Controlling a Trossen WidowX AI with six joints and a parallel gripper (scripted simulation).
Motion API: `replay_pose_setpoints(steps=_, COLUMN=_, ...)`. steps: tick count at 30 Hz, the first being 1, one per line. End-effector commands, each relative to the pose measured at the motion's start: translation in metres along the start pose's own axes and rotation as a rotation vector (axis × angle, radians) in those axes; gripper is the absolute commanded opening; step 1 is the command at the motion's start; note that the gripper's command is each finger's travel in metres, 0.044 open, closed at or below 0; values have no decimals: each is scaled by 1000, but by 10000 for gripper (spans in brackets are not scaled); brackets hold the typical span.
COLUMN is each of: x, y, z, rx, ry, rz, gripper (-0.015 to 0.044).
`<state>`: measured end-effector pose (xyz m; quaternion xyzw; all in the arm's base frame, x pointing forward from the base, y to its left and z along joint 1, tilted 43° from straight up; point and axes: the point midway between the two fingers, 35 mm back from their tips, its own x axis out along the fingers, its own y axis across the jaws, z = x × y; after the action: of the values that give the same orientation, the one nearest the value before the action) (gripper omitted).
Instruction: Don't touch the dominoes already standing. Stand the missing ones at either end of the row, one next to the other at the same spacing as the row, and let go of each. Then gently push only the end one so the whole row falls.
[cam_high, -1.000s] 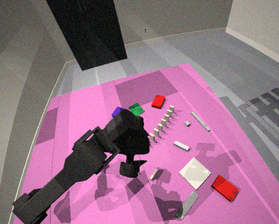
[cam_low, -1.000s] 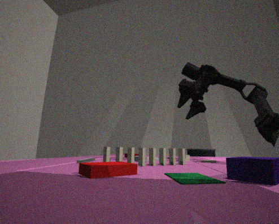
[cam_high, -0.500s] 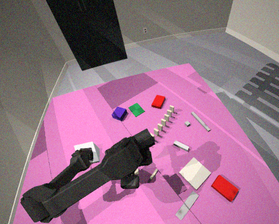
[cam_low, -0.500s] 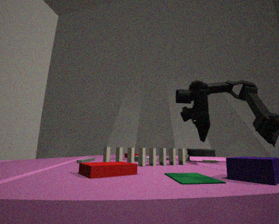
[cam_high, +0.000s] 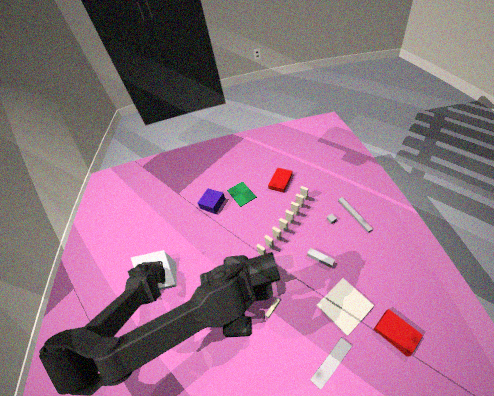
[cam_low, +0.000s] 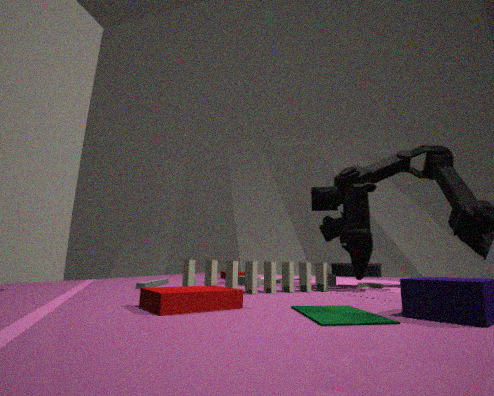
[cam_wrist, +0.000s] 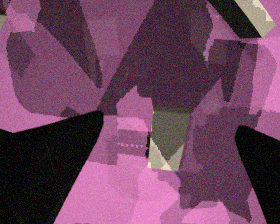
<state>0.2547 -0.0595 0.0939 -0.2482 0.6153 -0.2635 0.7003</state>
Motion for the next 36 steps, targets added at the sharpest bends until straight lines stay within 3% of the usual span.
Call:
replay_pose_setpoints(steps=1, x=6, y=-1, z=-1, rx=-7, ry=-2, rz=-7, gripper=440)
replay_pose_setpoints(steps=15, x=17, y=-1, z=-1, rx=-7, ry=-2, rz=-7, gripper=440)
replay_pose_setpoints(steps=28, x=17, y=-1, z=-1, rx=-7, ry=-2, rz=-7, gripper=107)
replay_pose_setpoints(steps=36, x=17, y=-1, z=-1, rx=-7, ry=-2, rz=-7, gripper=107)
